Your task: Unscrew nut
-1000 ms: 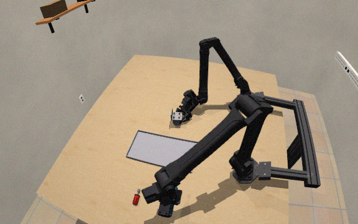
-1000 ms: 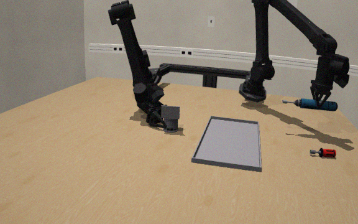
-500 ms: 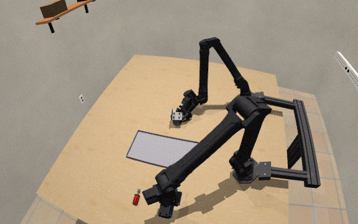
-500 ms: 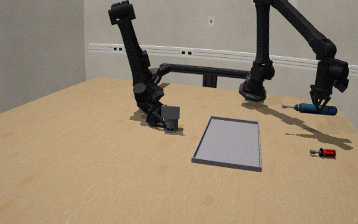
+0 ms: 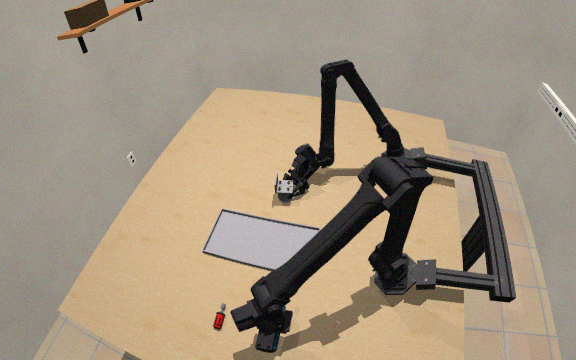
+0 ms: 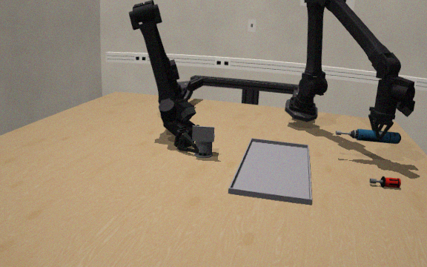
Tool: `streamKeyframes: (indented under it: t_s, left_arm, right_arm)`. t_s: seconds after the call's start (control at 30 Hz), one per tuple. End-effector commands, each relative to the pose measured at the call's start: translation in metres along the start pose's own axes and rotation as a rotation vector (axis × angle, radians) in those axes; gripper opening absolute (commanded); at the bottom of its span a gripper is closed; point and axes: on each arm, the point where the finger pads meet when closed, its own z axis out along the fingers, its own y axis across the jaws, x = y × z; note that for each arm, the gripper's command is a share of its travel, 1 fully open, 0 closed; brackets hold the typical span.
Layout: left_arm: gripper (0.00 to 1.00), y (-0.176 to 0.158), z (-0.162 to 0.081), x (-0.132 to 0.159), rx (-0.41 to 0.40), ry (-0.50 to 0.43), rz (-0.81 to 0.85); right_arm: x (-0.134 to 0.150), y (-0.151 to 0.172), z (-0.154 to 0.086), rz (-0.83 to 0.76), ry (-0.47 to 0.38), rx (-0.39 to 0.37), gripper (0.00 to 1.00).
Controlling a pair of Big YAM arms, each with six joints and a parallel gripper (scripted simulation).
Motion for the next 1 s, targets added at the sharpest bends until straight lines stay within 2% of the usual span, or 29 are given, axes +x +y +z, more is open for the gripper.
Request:
streamKeyframes:
  t_s: [0.0, 0.3, 0.37, 0.47, 0.53, 0.87, 0.97]
  left_arm:
    - [0.42, -0.003, 0.010, 0.003, -0.002, 0.003, -0.002]
    - [0.42, -0.010, 0.024, -0.001, 0.010, -0.005, 0.000]
    - [0.42, -0.018, 0.006, -0.007, 0.050, -0.035, -0.001]
    - [0.42, -0.017, 0.007, -0.007, 0.046, -0.033, -0.002]
    - [0.42, -0.002, 0.033, 0.003, -0.003, 0.002, -0.004]
    - [0.42, -0.008, 0.051, 0.000, 0.008, -0.003, 0.000]
    - [0.42, -0.015, 0.034, -0.006, 0.043, -0.030, -0.002]
  right_arm:
    - [-0.006, -0.004, 0.003, -0.006, -0.013, 0.006, 0.59]
    - [-0.006, -0.004, 0.003, -0.006, -0.013, 0.006, 0.59]
    - [-0.006, -0.004, 0.003, -0.006, -0.013, 0.006, 0.59]
    - [-0.006, -0.004, 0.003, -0.006, -0.013, 0.006, 0.59]
    - [-0.006, -0.004, 0.003, -0.006, -0.013, 0.006, 0.59]
    - [-0.006, -0.004, 0.003, -0.006, -0.013, 0.006, 0.59]
    - [-0.006, -0.004, 0.003, -0.006, -0.013, 0.006, 0.59]
